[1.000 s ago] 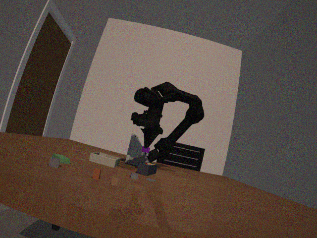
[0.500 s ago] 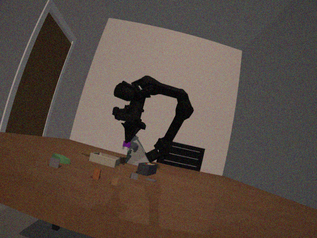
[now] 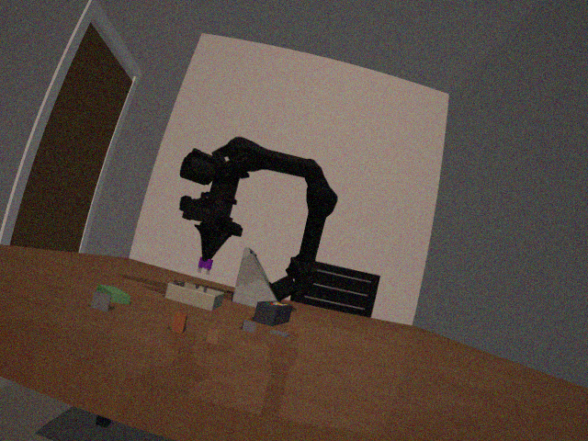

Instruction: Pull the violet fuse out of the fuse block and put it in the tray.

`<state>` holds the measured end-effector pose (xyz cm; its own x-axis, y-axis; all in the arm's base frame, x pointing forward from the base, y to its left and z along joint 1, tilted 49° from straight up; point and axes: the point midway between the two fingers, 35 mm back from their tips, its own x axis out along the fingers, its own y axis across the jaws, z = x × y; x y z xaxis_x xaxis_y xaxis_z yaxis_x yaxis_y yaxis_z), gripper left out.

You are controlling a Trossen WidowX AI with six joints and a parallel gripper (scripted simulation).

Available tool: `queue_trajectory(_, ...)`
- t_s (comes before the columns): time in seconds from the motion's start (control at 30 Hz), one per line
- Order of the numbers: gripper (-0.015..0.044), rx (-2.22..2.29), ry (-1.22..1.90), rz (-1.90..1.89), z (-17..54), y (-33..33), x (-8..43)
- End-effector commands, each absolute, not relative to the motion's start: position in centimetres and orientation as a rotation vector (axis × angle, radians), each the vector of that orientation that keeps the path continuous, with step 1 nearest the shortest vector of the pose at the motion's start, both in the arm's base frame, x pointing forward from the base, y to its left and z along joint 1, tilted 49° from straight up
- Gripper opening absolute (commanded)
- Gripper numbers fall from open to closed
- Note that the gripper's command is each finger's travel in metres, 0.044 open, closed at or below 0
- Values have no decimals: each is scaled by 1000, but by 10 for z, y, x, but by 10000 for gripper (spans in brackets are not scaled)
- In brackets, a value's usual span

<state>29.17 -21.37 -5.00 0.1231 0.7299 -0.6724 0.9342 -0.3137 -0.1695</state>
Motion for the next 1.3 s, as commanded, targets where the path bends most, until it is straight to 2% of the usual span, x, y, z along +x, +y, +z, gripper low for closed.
queue_trajectory(0.0, 0, 2098, 1628, -979, -53, -216, 293)
queue_trajectory(0.9, 0, 2099, 1628, -977, -79, -187, 298)
queue_trajectory(1.27, 289, 2089, 1629, -975, -78, -190, 297)
